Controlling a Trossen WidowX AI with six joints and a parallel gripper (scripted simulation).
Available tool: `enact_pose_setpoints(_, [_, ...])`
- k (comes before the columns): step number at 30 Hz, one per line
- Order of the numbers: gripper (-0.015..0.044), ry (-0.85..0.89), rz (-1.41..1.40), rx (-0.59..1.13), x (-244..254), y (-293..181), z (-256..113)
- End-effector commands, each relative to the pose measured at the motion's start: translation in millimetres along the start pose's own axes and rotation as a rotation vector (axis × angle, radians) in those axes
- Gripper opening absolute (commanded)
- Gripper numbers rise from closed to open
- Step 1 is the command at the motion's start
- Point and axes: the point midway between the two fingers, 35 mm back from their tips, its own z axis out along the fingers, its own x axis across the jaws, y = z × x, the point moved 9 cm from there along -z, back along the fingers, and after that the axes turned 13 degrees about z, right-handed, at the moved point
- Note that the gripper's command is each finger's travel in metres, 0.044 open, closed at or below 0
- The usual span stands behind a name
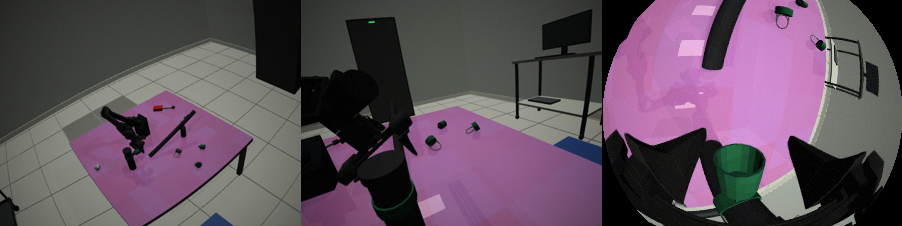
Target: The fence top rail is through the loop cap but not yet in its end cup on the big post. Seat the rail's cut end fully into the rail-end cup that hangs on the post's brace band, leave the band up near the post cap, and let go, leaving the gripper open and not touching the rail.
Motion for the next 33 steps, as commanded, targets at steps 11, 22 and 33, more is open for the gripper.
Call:
enact_pose_setpoints(11, [0.044, -0.001, 0.01, 0.011, -6.9, 31.6, -24.8])
enact_pose_setpoints(22, [0.044, 0.068, 0.544, 0.0, -13.5, 73.4, -39.1])
enact_pose_setpoints(33, [0.044, 0.055, 1.062, 0.059, -14.6, 122.8, -70.6])
